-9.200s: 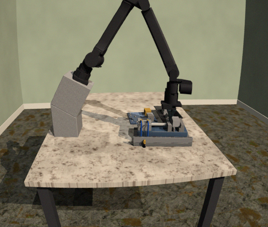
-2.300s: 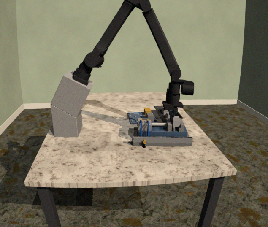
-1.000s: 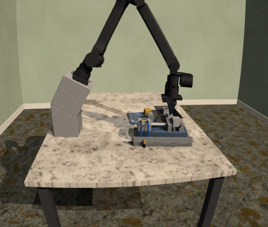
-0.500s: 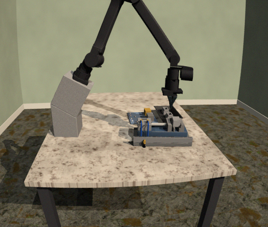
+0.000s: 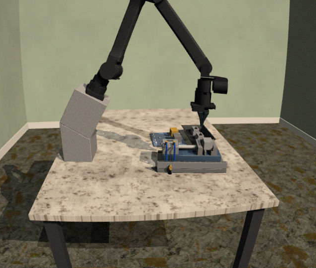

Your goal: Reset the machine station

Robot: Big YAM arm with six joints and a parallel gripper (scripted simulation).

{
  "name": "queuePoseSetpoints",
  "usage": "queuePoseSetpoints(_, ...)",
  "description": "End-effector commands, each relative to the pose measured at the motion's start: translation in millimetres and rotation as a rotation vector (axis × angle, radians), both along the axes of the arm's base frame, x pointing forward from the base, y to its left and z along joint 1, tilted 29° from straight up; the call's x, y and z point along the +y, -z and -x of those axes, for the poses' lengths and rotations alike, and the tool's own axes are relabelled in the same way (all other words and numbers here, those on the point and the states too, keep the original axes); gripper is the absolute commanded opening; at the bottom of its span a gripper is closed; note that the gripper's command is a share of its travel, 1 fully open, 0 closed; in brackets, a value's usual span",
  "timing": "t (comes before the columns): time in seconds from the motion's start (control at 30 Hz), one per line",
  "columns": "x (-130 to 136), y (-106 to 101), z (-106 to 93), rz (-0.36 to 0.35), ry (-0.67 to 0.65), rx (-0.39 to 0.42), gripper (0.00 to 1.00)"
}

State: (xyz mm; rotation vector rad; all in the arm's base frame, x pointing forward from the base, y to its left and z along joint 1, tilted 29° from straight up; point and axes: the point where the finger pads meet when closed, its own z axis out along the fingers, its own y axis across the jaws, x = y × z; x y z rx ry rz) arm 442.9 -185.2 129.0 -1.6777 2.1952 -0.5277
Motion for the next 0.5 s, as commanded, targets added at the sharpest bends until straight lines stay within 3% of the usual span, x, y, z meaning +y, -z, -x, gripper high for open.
queuePoseSetpoints(0.0, -6.5, -24.1, -8.9, 0.023, -0.009, -0.041, 0.00)
queuePoseSetpoints(0.27, -7.9, -24.1, -9.9, 0.007, 0.019, -0.044, 0.00)
queuePoseSetpoints(0.47, -18.0, -19.4, -12.1, -0.128, 0.256, -0.055, 0.00)
